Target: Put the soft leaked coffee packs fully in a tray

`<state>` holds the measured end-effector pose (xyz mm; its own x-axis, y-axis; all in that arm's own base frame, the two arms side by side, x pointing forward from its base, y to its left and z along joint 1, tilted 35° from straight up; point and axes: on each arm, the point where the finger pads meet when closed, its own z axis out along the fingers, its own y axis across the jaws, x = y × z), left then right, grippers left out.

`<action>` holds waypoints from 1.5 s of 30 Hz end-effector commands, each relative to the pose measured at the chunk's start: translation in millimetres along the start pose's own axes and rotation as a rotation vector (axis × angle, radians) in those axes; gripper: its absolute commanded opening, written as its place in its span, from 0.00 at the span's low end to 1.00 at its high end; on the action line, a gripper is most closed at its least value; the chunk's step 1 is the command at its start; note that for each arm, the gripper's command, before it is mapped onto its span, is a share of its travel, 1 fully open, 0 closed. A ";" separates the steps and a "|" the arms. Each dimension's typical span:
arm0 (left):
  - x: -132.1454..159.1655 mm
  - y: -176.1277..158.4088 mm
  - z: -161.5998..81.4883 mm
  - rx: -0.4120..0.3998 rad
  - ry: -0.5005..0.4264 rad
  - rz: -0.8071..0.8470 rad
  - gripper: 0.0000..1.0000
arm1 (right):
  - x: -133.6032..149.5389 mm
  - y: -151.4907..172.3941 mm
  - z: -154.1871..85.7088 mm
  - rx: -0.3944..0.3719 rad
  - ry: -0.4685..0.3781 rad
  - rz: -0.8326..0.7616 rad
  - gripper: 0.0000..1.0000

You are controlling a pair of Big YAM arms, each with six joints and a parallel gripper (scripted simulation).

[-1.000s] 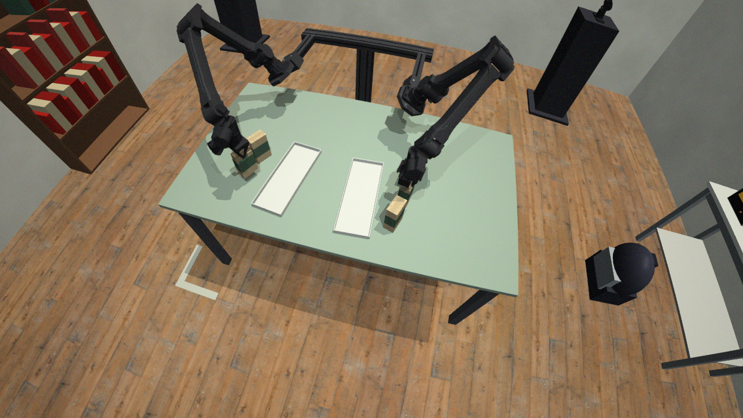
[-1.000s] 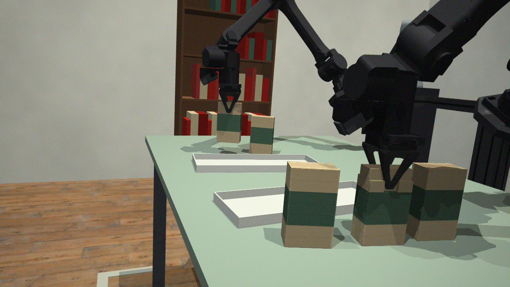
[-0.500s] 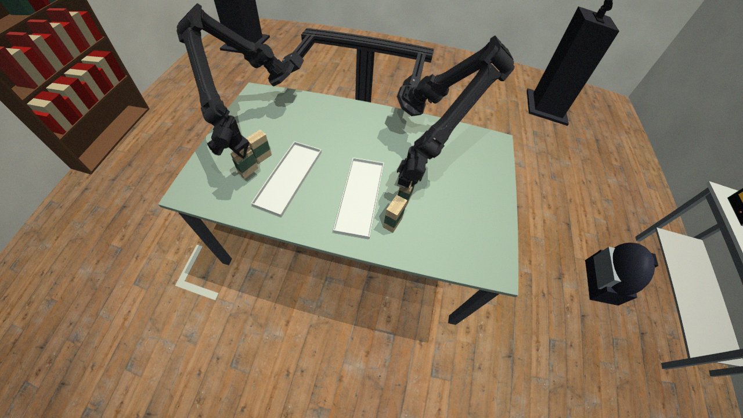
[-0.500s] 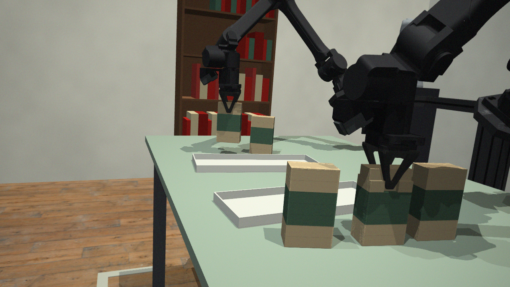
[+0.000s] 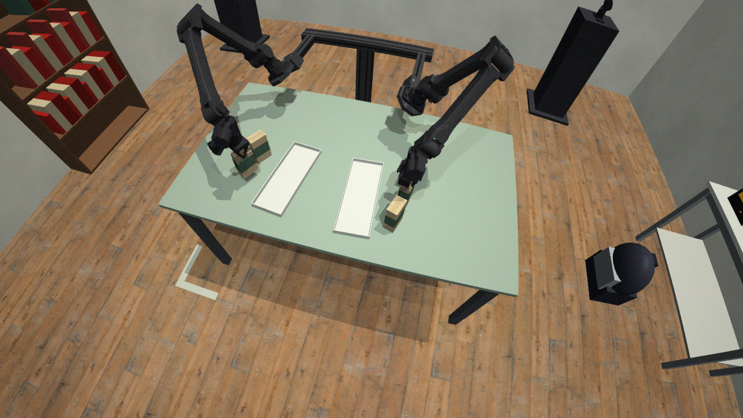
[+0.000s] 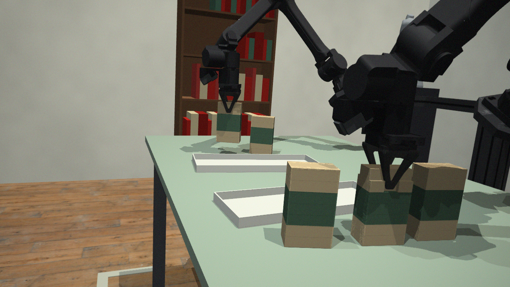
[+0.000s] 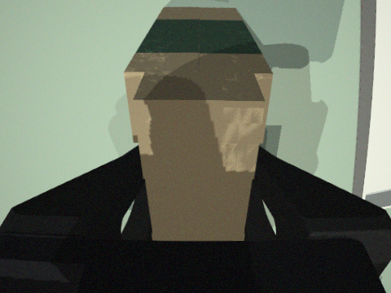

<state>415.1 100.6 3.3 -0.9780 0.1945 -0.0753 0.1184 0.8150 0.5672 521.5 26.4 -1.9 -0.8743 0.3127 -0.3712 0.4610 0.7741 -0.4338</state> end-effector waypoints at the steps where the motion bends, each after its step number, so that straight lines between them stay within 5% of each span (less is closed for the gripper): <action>1: 4.3 6.1 4.7 -0.002 0.011 -0.010 0.23 | -12.9 23.8 -18.3 -0.024 -0.033 0.005 0.23; 13: 4.3 6.1 4.7 -0.002 0.011 -0.010 0.23 | 2.5 70.9 -19.1 -0.027 -0.032 0.005 0.23; 45: -17.7 8.1 -71.1 -0.007 -0.042 -0.024 0.23 | 38.7 180.2 -21.3 -0.032 -0.030 0.004 0.23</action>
<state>398.5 79.1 42.4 -0.9808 0.1857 -0.0592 0.1203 0.8155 0.5661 551.5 153.8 -85.2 -0.8791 0.3037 -0.3673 0.4521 0.7752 -0.4412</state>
